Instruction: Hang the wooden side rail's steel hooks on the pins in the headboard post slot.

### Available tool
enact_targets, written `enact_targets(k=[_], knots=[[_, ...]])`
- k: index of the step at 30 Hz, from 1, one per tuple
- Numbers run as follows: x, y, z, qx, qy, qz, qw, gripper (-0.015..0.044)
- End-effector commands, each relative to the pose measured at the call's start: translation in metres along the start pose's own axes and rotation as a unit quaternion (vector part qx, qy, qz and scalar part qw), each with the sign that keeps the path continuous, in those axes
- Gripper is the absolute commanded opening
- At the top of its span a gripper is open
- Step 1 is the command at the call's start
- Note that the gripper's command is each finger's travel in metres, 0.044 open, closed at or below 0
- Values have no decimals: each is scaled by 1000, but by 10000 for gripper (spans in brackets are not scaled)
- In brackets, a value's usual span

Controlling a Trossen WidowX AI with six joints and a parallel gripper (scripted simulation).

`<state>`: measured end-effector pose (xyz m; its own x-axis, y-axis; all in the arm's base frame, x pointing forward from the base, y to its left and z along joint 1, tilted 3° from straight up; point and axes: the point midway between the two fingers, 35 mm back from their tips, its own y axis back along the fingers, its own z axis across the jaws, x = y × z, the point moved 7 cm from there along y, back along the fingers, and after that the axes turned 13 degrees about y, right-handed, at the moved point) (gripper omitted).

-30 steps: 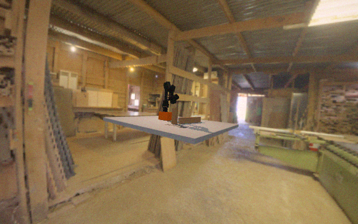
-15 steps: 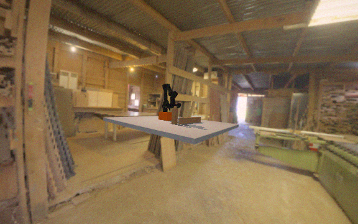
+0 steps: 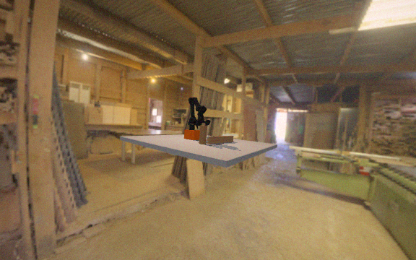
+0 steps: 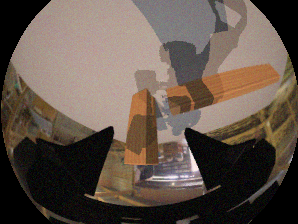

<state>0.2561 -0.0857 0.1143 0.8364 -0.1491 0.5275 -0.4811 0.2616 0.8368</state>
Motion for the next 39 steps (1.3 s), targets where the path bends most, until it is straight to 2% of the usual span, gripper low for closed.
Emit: enact_targets(k=[1,8,14,20,29,39], knots=[[0,0,0,-1,3,1,1000,440],[0,-1,-1,-3,-17,1,1000,440],[-4,-7,-11,-20,-199,6,980,440],[-6,-12,-20,-32,-383,23,923,440],[-9,-16,-32,-37,-630,62,773,440],[-12,-18,-46,-13,-840,112,530,440]])
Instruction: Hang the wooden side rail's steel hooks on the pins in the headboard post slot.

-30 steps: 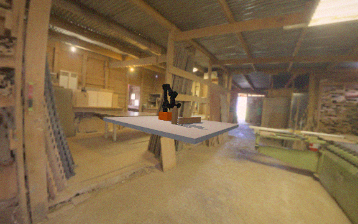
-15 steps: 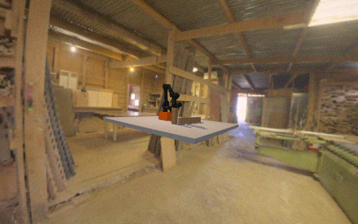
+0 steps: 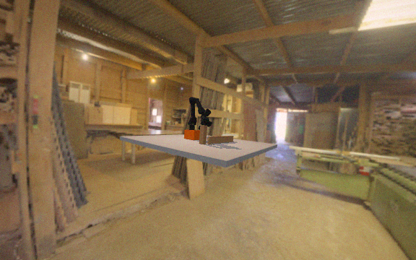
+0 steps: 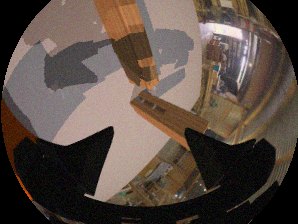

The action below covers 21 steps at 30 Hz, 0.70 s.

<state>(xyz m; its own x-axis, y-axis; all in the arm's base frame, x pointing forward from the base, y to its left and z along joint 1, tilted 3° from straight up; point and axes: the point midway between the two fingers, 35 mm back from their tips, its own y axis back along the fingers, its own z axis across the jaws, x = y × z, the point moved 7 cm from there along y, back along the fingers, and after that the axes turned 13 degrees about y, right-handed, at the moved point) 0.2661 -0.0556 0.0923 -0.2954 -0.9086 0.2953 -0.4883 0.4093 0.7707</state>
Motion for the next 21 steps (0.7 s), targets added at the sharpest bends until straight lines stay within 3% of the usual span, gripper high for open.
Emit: enact_targets(k=[1,10,21], knots=[[-13,0,4,26,-276,25,960,440],[-25,2,7,69,-545,26,835,440],[-38,6,11,119,-790,-7,601,440]])
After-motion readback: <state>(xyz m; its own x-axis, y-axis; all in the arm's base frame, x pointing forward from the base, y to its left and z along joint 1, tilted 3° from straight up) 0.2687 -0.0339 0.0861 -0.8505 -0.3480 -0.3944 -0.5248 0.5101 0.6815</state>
